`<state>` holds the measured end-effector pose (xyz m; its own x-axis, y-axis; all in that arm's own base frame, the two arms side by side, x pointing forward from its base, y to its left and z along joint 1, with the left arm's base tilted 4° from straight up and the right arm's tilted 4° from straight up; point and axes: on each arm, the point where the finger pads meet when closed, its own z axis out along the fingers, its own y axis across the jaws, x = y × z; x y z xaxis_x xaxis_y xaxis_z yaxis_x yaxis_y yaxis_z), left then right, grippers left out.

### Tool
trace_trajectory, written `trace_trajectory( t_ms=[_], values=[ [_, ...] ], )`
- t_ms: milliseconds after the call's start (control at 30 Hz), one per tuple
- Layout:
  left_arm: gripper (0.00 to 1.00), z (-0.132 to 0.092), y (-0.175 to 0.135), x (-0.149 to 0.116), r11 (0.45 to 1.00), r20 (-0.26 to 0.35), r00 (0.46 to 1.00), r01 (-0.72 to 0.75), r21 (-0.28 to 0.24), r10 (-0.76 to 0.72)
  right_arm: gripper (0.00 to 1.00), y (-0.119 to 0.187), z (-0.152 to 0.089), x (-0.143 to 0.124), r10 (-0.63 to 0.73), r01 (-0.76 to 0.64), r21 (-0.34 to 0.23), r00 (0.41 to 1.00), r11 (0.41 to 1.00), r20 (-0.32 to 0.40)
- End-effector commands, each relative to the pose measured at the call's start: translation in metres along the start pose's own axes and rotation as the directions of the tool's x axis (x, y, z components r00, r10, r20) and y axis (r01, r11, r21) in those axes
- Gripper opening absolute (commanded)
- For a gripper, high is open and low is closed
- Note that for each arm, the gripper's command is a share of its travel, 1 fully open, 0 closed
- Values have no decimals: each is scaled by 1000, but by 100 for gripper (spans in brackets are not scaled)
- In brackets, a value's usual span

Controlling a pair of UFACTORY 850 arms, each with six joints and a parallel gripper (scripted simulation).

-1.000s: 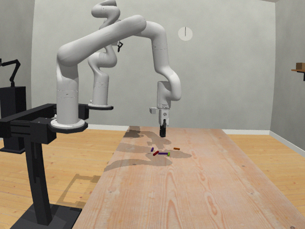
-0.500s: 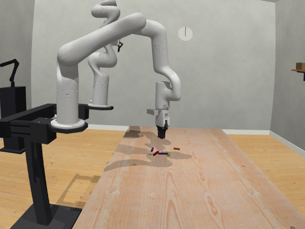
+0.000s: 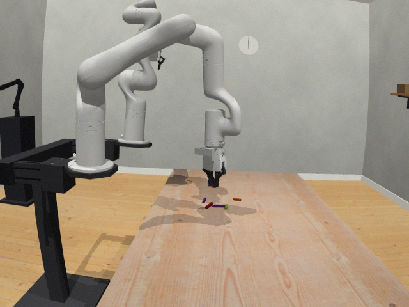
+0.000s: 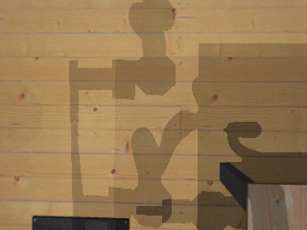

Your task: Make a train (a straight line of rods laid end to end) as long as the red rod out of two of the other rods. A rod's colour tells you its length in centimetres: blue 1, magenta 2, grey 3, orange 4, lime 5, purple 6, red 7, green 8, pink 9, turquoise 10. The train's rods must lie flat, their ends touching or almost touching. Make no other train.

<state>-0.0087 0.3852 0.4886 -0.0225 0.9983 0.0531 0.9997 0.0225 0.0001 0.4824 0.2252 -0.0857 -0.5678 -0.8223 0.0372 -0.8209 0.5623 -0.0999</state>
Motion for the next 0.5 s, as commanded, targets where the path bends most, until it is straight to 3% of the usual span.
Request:
trace_trajectory(
  t_ms=[0, 300, 367, 467],
  values=[
    [100, -1, 0, 0, 1000, -2, 1000, 0, 0, 0, 17, -2, -1, 12, -166, 166, 13, 986, 986, 14],
    [100, -1, 0, 0, 1000, -2, 1000, 0, 0, 0, 17, 0, -1, 32, -398, 398, 5, 917, 917, 18],
    [100, -1, 0, 0, 1000, -2, 1000, 0, 0, 0, 17, 0, -1, 32, -398, 398, 5, 917, 917, 18],
    [100, -1, 0, 0, 1000, -2, 1000, 0, 0, 0, 17, 2, -1, 42, -507, 507, -2, 862, 862, 22]
  ],
)
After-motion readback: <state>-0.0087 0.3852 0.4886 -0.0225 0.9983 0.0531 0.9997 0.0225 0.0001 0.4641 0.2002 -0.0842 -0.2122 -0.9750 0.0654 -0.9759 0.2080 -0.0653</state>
